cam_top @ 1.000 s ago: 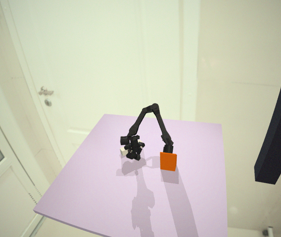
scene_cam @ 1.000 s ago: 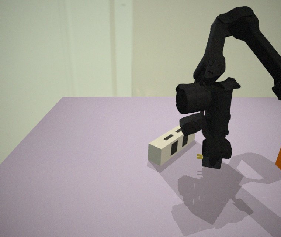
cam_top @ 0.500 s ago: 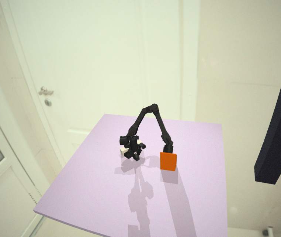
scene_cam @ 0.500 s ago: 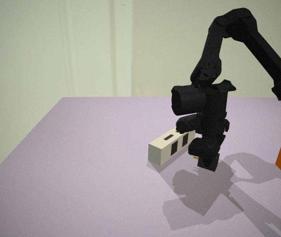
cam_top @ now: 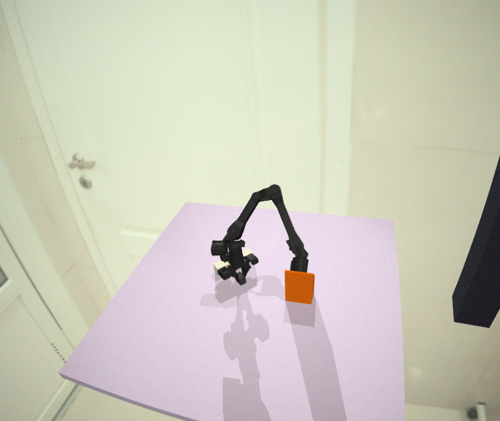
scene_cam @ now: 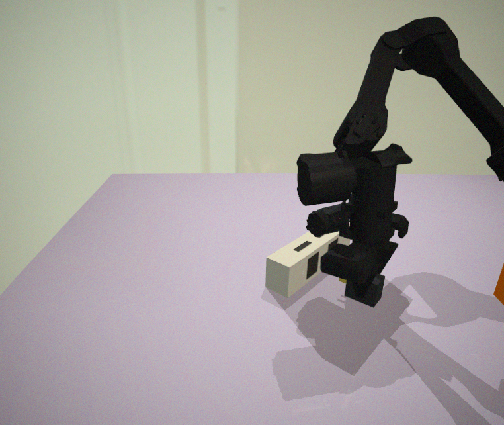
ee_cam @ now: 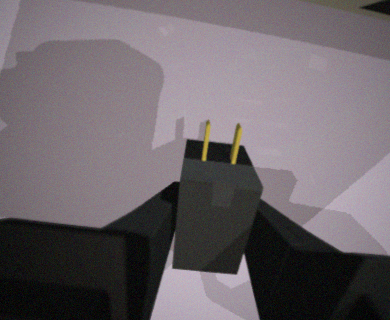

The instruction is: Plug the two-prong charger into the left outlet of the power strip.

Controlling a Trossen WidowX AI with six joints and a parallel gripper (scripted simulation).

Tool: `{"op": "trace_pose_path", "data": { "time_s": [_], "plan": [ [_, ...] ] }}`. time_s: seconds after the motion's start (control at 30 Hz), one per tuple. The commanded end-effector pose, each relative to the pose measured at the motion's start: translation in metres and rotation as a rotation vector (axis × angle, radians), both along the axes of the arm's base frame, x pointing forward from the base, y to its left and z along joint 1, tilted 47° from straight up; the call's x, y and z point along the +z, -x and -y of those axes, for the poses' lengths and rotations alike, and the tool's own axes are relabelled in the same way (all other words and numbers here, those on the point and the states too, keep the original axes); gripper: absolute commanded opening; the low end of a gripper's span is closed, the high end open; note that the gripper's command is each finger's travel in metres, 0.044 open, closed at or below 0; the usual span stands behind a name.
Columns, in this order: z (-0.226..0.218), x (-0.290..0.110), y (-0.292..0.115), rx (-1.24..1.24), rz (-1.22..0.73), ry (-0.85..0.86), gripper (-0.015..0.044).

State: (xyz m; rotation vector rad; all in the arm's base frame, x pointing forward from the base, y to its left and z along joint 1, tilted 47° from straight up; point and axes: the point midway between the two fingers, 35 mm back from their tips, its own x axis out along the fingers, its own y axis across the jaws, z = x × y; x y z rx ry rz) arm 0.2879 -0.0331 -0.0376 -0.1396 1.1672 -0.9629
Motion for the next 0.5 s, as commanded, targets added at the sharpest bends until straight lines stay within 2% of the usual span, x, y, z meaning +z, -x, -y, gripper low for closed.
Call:
{"op": "trace_pose_path", "data": {
  "time_s": [0.0, 0.47],
  "plan": [
    [0.001, 0.004, -0.007, -0.005, 0.010, -0.006, 0.0000],
    [0.010, 0.015, -0.025, -0.025, 0.030, -0.008, 0.0000]
  ]
}}
